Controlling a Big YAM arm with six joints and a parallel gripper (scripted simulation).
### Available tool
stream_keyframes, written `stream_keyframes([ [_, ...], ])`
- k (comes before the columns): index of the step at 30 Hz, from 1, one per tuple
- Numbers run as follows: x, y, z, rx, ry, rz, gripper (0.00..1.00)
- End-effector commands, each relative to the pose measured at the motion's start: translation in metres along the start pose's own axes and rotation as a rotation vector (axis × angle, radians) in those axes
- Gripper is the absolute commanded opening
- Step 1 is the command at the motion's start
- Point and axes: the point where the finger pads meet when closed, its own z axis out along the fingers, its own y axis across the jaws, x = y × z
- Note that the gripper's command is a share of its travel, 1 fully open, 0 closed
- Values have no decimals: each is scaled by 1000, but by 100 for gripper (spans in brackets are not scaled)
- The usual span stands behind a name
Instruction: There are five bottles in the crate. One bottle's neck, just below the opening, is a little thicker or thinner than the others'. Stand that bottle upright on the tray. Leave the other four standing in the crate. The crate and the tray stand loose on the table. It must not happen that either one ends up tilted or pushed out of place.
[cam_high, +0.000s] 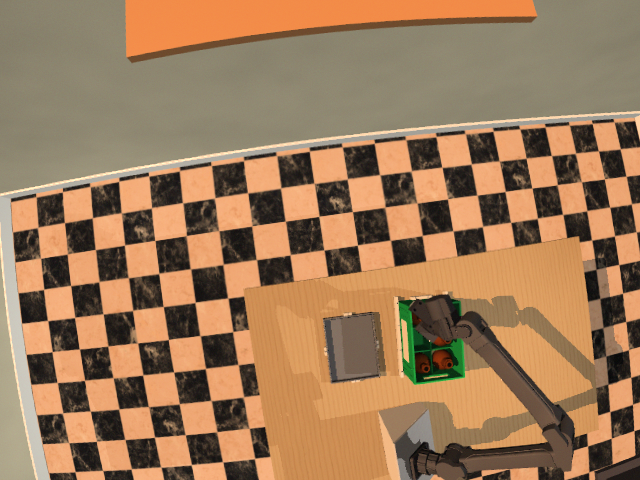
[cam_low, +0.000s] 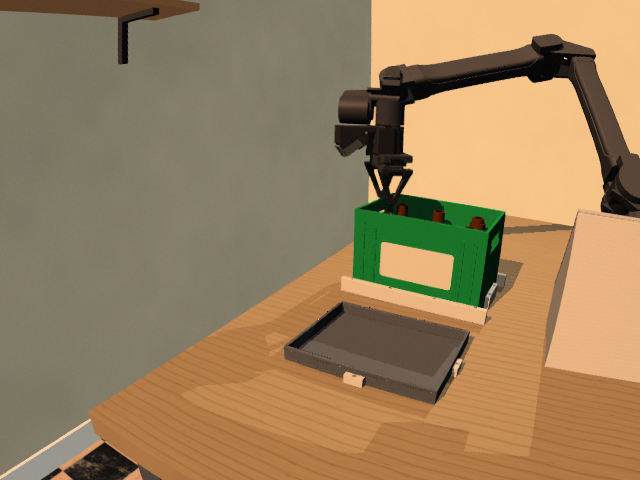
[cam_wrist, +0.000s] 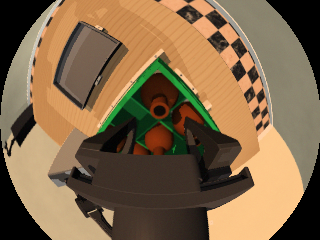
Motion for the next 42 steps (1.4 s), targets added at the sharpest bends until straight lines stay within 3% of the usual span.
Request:
stream_keyframes([
  [1, -2, -5, 13, -6, 15, 6, 61],
  [42, 0, -2, 15, -9, 20, 3, 61],
])
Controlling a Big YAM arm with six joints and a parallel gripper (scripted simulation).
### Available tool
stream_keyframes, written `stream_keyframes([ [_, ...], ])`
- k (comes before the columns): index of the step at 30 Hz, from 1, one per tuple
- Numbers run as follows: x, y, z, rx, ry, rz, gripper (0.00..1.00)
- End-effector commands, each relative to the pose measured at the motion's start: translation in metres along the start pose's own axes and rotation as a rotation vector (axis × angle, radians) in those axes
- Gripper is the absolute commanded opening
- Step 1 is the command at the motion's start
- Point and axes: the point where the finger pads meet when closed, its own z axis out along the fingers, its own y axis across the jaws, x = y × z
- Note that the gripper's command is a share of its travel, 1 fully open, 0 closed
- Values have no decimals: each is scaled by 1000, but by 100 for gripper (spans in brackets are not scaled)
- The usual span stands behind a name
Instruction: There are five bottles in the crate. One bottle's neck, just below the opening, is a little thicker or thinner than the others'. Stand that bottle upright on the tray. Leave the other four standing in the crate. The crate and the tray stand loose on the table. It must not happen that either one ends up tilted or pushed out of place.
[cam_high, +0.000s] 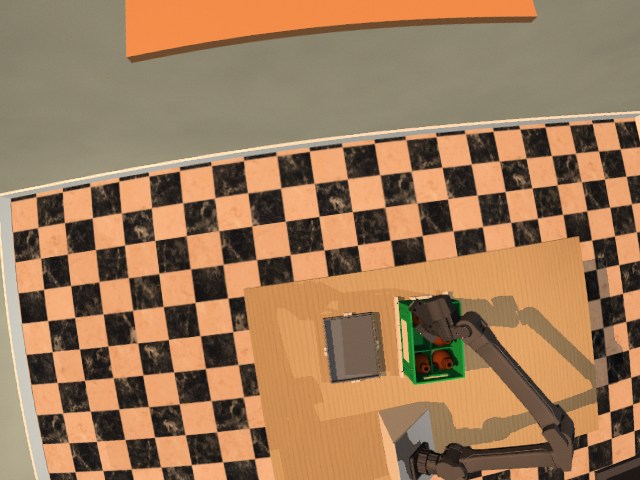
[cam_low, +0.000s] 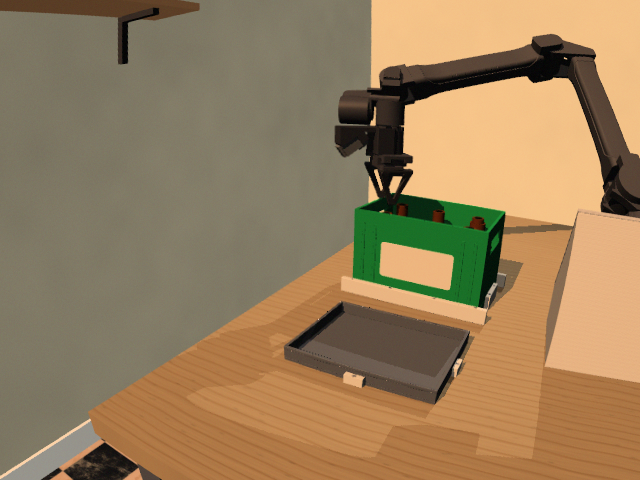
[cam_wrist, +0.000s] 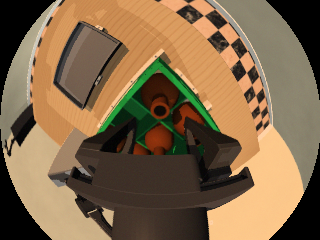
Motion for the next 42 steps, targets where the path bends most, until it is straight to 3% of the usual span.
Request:
stream_keyframes([
  [1, 0, -2, 15, -9, 20, 4, 61],
  [42, -1, -5, 13, -6, 15, 11, 61],
])
